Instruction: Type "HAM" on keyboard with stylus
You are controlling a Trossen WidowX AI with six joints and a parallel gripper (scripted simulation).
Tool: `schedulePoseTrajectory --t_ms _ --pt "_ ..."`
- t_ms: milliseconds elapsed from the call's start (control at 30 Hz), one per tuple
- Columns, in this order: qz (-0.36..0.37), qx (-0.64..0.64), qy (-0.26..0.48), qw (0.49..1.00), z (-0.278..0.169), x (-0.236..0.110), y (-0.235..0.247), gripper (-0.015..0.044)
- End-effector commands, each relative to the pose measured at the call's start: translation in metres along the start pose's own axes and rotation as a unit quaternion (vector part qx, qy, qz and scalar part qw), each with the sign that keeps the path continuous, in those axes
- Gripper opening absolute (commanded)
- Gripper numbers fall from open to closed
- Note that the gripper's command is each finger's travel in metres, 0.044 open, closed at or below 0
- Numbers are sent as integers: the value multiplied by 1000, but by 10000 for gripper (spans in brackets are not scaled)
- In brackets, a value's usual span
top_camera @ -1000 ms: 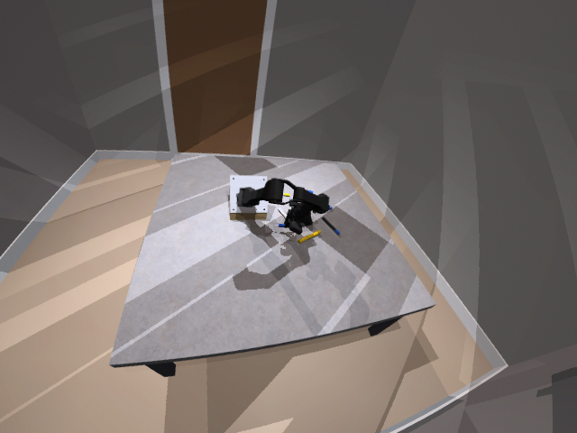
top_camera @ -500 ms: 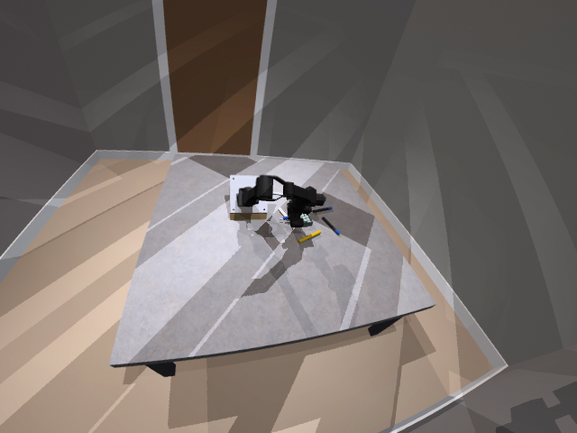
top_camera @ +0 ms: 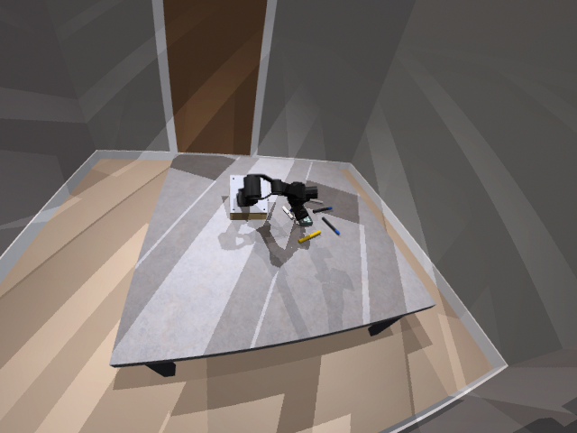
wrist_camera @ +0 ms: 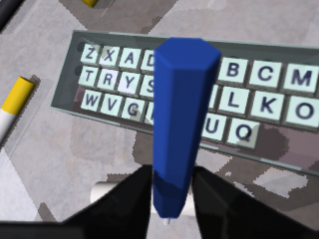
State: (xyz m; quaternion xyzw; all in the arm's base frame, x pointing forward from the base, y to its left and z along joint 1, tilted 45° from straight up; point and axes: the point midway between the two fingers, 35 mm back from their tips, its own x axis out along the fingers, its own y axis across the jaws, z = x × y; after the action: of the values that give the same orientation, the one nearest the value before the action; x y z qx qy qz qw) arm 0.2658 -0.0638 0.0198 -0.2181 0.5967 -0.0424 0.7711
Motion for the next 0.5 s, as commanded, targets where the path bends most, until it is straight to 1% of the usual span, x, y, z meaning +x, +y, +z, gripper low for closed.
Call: schedulePoseTrajectory --t_ms 0,200,400,467 --pt "4 -54 -63 997 11 -2 12 0" --pt "-3 -128 -153 980 26 -9 27 0" --pt "-23 -203 -240 949 38 -21 42 0" --pt "-29 -219 -259 940 40 -24 45 0"
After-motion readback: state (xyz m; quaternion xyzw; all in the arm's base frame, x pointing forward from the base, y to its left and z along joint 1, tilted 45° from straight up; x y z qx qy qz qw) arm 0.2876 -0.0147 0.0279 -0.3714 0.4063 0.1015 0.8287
